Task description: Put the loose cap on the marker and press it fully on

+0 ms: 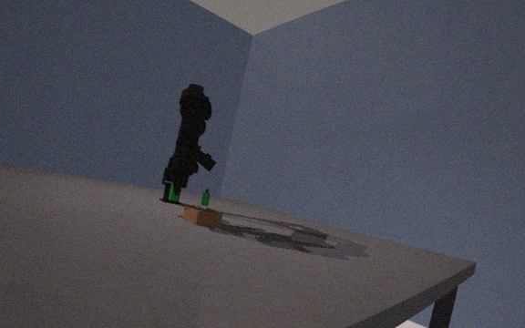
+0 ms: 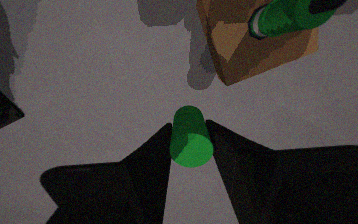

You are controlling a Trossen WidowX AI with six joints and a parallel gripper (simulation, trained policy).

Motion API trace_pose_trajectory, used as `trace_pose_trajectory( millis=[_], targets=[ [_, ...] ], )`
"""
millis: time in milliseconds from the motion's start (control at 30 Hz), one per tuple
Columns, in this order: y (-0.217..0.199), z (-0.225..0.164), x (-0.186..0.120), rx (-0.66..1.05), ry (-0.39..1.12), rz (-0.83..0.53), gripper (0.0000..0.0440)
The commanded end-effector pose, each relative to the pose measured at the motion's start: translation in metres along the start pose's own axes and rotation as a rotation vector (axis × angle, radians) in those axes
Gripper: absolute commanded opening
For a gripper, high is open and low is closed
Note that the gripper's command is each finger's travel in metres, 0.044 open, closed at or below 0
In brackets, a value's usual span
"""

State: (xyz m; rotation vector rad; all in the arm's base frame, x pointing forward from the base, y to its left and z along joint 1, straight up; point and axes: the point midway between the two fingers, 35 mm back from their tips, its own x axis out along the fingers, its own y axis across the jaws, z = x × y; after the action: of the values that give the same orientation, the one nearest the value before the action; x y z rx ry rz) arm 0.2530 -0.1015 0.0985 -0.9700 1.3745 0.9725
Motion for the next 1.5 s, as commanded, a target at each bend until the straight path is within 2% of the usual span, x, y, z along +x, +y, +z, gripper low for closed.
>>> trace_pose_trajectory(
  millis=[0, 400, 800, 1100, 1467],
  targets=[
    [-0.006, -0.001, -0.014, -0.006, 0.004, -0.037, 0.0060],
    [-0.030, 0.015, -0.047, -0.007, -0.019, -0.107, 0.0053],
    [-0.048, 0.047, -0.066, -0.018, -0.039, -0.111, 0.0040],
    [-0.054, 0.071, -0.072, -0.033, -0.043, -0.088, 0.0027],
    [-0.056, 0.077, -0.057, -0.037, -0.032, -0.031, 0.0018]
  ],
)
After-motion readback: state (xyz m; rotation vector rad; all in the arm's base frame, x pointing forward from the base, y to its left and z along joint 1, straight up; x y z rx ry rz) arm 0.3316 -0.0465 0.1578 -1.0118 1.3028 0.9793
